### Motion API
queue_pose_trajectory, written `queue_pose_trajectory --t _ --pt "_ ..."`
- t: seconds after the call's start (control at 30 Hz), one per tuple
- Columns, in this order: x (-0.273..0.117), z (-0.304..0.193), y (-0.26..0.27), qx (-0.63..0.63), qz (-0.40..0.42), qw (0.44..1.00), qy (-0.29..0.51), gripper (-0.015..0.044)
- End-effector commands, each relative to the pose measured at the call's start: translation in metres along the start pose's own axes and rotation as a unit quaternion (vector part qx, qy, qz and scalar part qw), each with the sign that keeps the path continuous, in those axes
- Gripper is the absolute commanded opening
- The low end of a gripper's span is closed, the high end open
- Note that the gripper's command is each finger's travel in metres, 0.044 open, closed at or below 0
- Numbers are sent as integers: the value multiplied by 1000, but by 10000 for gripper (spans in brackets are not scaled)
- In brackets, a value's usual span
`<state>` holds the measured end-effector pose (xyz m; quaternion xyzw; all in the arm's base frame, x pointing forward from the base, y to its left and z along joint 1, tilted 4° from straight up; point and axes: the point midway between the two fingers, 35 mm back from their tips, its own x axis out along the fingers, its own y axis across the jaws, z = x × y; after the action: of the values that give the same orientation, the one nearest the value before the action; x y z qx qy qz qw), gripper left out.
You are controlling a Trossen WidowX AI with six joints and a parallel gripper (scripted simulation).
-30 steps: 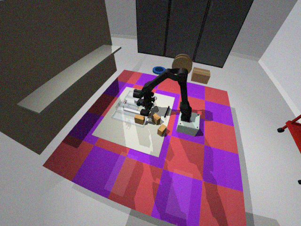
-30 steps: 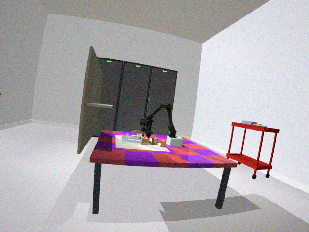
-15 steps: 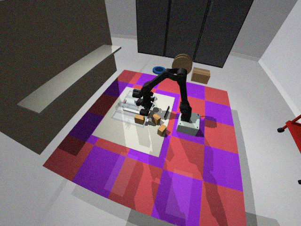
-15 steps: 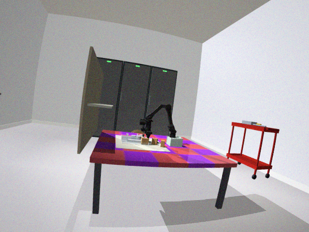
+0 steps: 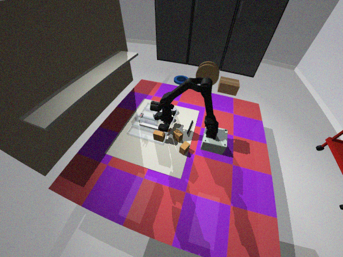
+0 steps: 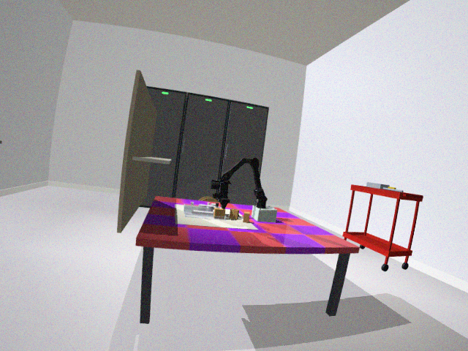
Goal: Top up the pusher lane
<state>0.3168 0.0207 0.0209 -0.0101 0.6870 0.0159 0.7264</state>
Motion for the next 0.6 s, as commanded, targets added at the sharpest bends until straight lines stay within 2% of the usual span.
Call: queue_pose_trajectory --t 0.0,0.57 --pt "-6 13 0 0 -1 1000 -20 0" --pt "-8 19 0 0 -1 1000 -20 0"
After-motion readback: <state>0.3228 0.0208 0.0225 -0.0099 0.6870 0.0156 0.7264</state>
